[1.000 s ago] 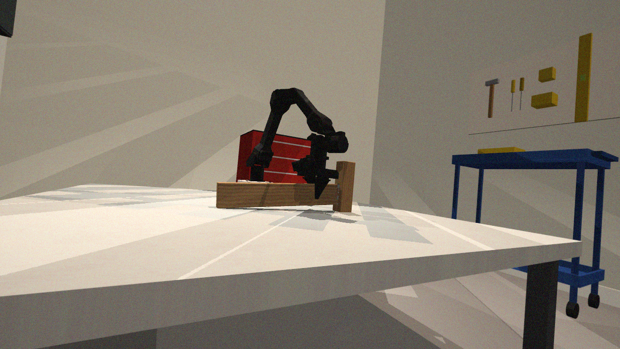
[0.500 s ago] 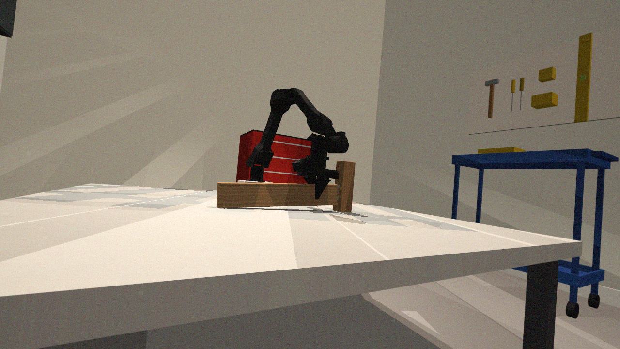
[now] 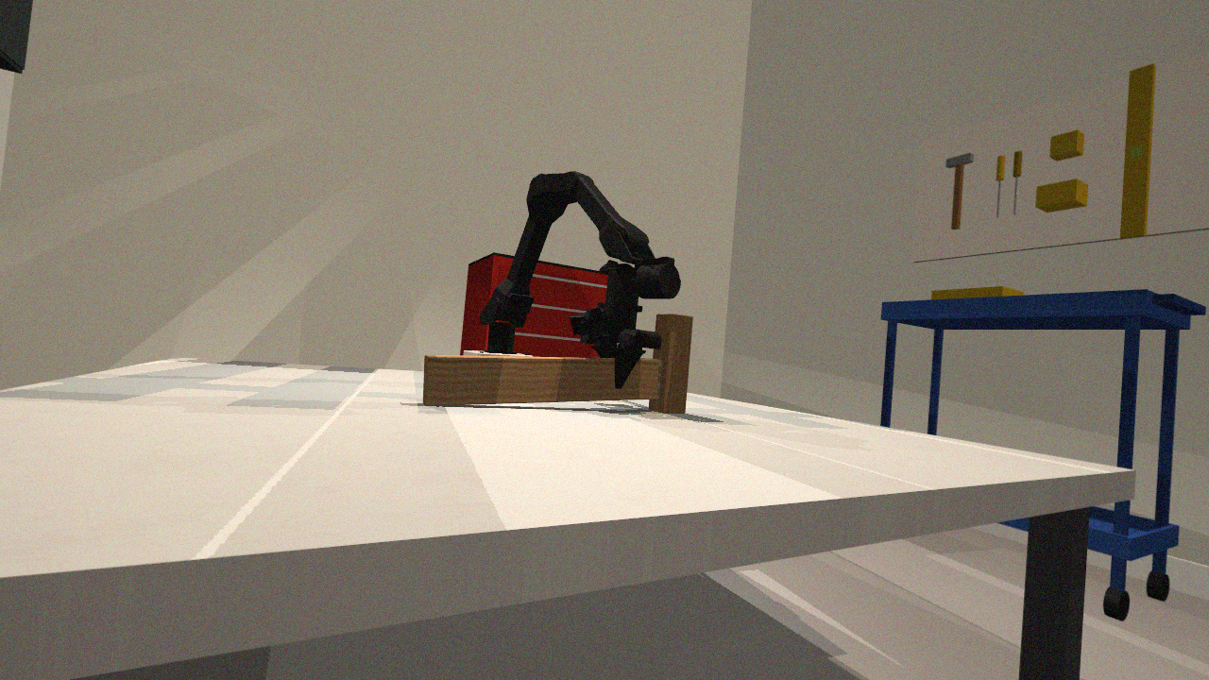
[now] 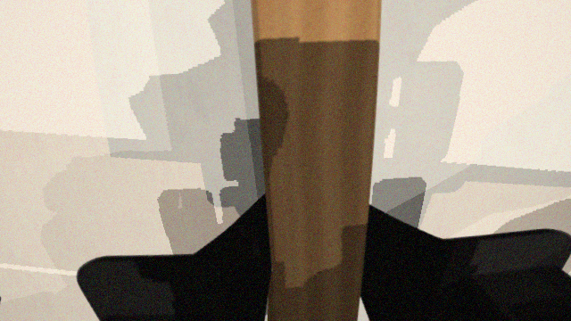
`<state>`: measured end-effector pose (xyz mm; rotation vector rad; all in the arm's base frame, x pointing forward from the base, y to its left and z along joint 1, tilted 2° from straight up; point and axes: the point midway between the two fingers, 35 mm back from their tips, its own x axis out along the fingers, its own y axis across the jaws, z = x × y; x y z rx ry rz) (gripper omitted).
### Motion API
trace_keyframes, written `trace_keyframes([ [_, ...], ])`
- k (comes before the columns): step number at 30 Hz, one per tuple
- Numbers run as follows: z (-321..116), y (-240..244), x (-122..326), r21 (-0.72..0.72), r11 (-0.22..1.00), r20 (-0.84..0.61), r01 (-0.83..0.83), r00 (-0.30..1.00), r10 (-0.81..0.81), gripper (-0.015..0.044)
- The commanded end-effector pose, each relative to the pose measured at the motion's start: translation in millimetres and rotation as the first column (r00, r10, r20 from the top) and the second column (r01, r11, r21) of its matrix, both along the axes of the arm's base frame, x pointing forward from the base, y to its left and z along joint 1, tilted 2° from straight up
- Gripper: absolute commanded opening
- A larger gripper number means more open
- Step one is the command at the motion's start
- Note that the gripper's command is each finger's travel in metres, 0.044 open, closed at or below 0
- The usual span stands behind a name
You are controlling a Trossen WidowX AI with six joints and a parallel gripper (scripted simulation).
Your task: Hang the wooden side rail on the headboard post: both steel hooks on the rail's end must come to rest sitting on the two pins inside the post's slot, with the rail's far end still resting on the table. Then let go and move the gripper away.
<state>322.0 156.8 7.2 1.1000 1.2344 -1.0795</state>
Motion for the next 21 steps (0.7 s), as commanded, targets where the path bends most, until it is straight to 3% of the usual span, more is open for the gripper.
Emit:
trace_keyframes([
  [1, 2.4, 2.1, 1.5, 0.005, 1.000, 0.004, 0.006, 1.000, -0.006, 0.0000],
  [21, 3.6, 4.2, 3.0, 0.006, 1.000, 0.004, 0.006, 1.000, -0.006, 0.0000],
])
